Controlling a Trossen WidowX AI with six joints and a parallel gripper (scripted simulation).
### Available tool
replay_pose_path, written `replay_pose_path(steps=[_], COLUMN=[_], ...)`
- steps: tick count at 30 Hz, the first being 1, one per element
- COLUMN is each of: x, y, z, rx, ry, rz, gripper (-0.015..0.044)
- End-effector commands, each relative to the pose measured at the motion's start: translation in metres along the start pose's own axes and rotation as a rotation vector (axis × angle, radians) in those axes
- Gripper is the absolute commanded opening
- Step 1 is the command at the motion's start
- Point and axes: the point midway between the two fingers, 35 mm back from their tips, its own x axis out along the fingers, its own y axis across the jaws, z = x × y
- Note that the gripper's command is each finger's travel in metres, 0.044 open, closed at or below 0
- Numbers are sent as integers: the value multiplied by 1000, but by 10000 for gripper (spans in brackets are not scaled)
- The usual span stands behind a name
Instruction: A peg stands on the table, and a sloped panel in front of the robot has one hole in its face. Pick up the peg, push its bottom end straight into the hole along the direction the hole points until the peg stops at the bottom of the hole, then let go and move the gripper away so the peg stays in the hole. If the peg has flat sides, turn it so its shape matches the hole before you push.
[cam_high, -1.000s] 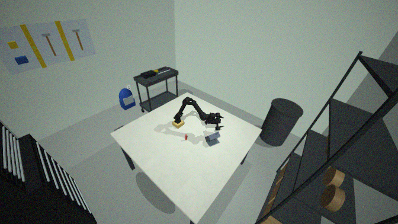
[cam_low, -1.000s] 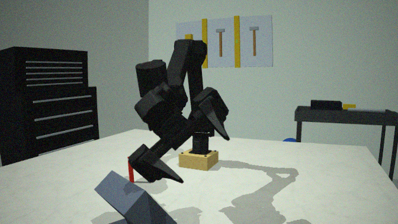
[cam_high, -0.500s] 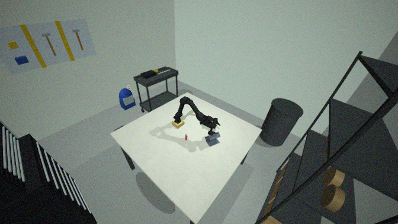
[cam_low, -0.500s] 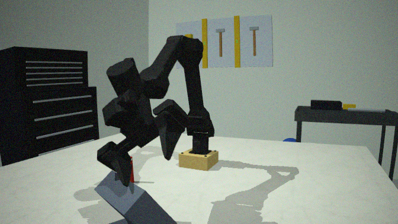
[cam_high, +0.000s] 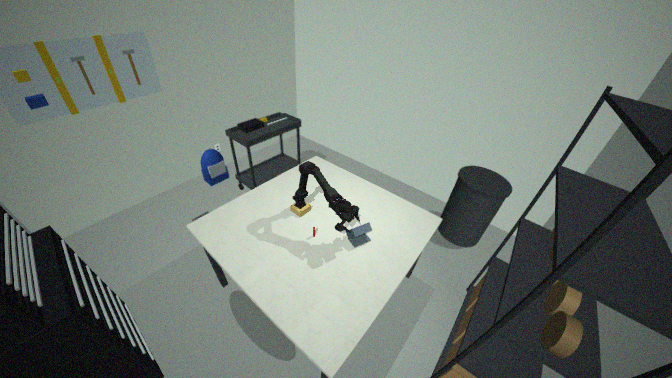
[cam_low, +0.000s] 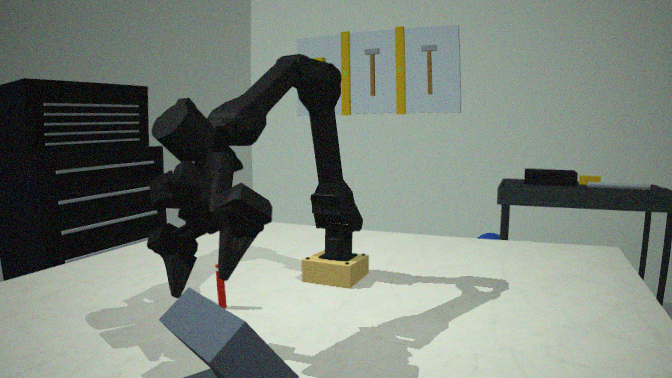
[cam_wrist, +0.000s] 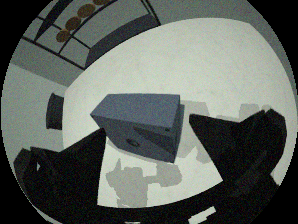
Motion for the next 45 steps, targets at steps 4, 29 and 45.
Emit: replay_pose_path(steps=[4, 29, 45], x=[-23, -143, -133], y=[-48, -135, -142], z=[-29, -125, -132], rx=[55, 163, 163], ry=[113, 549, 552], rz=[-160, -513, -514], gripper=[440, 440, 440])
